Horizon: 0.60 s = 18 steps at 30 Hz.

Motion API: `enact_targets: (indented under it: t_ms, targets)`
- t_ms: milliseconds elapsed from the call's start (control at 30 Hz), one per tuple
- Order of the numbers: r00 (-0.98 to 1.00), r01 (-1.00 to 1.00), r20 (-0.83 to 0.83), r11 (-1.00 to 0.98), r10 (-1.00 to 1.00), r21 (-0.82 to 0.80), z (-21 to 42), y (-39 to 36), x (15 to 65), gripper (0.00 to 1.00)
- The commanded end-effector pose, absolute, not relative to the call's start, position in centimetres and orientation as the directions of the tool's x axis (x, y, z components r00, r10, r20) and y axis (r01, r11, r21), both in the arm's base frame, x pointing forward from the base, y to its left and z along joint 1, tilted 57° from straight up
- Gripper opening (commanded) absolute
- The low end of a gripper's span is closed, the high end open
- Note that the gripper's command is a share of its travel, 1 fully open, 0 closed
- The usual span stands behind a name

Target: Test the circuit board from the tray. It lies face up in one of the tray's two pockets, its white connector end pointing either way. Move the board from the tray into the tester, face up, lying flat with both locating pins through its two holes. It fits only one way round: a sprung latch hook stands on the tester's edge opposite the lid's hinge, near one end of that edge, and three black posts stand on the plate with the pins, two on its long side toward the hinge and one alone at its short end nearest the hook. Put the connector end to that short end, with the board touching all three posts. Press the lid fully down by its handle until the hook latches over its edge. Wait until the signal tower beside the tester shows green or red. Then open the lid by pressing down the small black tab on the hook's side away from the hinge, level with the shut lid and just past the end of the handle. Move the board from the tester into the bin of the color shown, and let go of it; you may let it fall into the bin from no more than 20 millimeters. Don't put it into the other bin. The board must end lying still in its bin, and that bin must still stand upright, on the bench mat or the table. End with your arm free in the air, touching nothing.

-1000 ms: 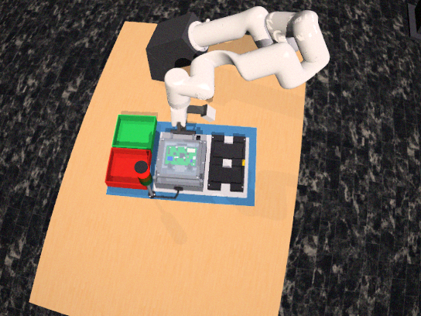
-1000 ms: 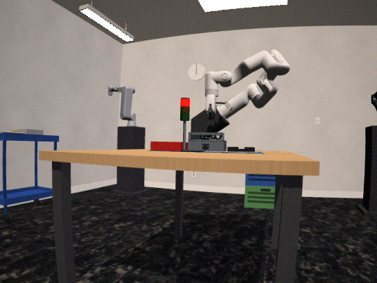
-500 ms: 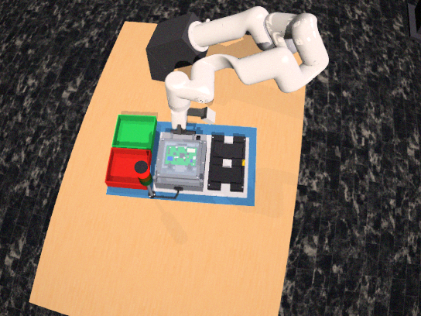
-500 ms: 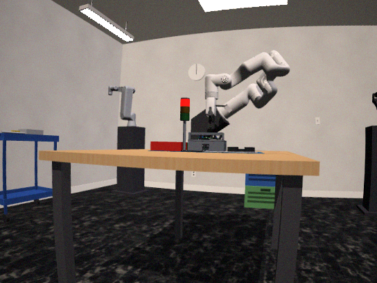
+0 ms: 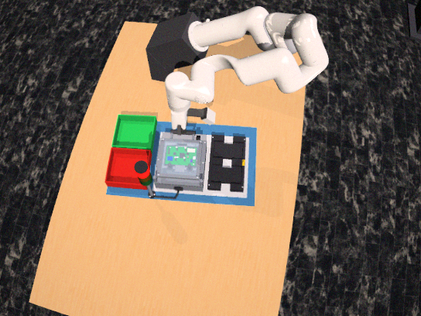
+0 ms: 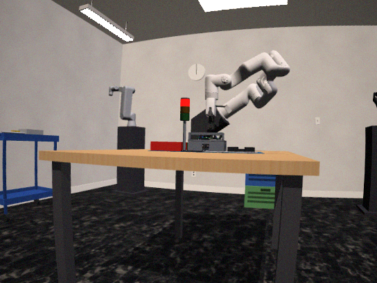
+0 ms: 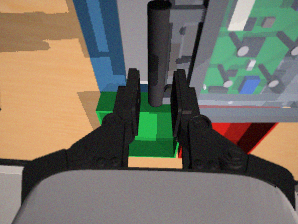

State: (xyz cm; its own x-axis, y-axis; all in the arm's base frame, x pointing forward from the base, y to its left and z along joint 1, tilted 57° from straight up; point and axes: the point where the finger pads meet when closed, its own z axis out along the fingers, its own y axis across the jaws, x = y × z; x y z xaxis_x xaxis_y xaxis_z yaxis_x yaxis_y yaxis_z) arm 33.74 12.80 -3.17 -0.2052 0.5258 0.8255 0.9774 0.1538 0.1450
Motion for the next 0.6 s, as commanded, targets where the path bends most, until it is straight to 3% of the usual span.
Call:
enact_targets:
  t_ms: [0, 567]
  targets:
    - [-0.206, 0.977, 0.825, 0.153, 0.527, 0.147, -3.33, 13.02, 33.83, 0.27]
    - [-0.206, 0.977, 0.825, 0.153, 0.527, 0.147, -3.88, 13.84, 33.84, 0.27]
